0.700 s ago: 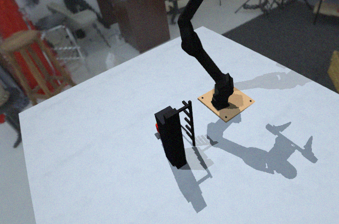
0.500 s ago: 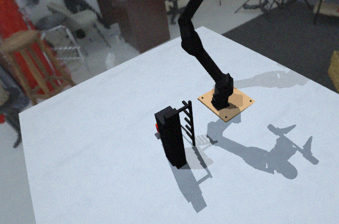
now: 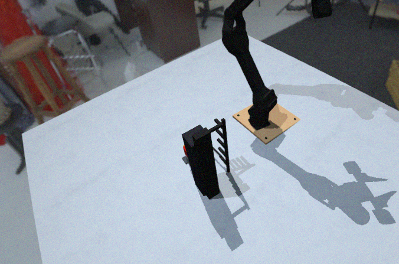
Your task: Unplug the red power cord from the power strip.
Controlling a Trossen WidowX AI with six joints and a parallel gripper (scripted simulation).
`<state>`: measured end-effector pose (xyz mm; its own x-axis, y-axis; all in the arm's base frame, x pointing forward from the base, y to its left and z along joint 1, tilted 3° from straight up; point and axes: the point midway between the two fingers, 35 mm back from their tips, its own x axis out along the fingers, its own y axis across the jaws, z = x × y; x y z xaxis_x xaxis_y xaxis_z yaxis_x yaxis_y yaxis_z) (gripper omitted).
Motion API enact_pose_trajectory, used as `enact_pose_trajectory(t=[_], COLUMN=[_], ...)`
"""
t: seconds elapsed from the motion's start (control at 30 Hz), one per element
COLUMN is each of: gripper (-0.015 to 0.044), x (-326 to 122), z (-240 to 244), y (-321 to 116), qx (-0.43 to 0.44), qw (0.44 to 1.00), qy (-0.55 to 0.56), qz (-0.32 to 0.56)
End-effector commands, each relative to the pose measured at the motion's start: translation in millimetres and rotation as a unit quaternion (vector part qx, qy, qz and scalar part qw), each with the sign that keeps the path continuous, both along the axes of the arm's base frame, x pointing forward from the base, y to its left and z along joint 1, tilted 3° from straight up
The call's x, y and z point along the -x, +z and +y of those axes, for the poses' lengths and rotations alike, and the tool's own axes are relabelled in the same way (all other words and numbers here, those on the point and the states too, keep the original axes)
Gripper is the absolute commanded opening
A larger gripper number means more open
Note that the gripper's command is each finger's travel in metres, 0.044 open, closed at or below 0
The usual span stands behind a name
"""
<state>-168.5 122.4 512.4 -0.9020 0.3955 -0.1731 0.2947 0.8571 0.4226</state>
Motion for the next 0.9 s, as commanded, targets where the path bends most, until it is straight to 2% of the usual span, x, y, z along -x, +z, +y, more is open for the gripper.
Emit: enact_pose_trajectory(t=[0.0,0.4,0.87], gripper=[0.0160,0.0160,0.0160], x=[-14.8,-75.3,-181.5], z=[33.1,101.2,145.0], y=[-10.0,-36.5,-71.6], qx=[-0.007,-0.010,0.016], qw=[0.997,0.968,0.895], qy=[-0.070,-0.236,-0.416], qz=[-0.023,-0.083,-0.160])
